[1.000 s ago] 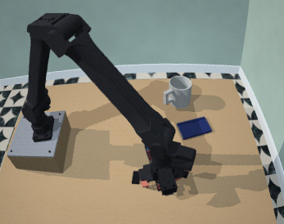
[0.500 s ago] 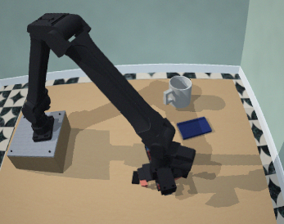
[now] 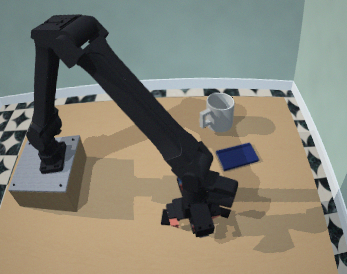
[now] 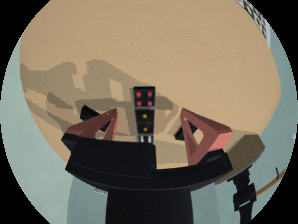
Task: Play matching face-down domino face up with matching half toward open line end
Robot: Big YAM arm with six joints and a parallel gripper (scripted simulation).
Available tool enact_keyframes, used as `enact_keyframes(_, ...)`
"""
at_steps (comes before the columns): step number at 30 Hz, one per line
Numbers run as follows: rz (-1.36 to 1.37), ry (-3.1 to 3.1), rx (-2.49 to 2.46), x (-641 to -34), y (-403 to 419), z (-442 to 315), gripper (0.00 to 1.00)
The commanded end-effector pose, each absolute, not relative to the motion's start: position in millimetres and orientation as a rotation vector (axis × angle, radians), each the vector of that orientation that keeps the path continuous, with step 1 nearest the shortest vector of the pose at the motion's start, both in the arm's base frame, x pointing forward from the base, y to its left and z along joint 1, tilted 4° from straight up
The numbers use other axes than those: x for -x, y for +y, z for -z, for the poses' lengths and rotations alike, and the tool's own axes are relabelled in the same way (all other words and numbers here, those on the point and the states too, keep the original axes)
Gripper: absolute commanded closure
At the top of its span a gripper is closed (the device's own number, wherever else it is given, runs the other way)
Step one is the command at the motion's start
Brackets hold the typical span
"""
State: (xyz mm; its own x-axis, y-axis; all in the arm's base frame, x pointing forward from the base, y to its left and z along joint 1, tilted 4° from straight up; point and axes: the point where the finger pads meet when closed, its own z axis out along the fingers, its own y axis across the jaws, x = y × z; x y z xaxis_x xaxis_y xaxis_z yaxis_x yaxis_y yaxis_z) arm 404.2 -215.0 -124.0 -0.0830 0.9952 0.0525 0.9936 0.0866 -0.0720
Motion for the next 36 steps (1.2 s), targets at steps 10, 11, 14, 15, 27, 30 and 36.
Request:
enact_keyframes(10, -0.024, -2.280, 2.096, -418, -221, 100, 0.06)
enact_keyframes(11, -0.024, -2.283, 2.099, -419, -222, 97, 0.06)
enact_keyframes(14, -0.024, -2.285, 2.102, -420, -222, 94, 0.06)
enact_keyframes(15, -0.024, -2.285, 2.102, -420, -222, 94, 0.06)
enact_keyframes(27, -0.025, -2.287, 2.103, -422, -224, 92, 0.06)
enact_keyframes(30, -0.025, -2.293, 2.108, -425, -226, 88, 0.06)
enact_keyframes(36, -0.025, -2.293, 2.108, -425, -226, 88, 0.06)
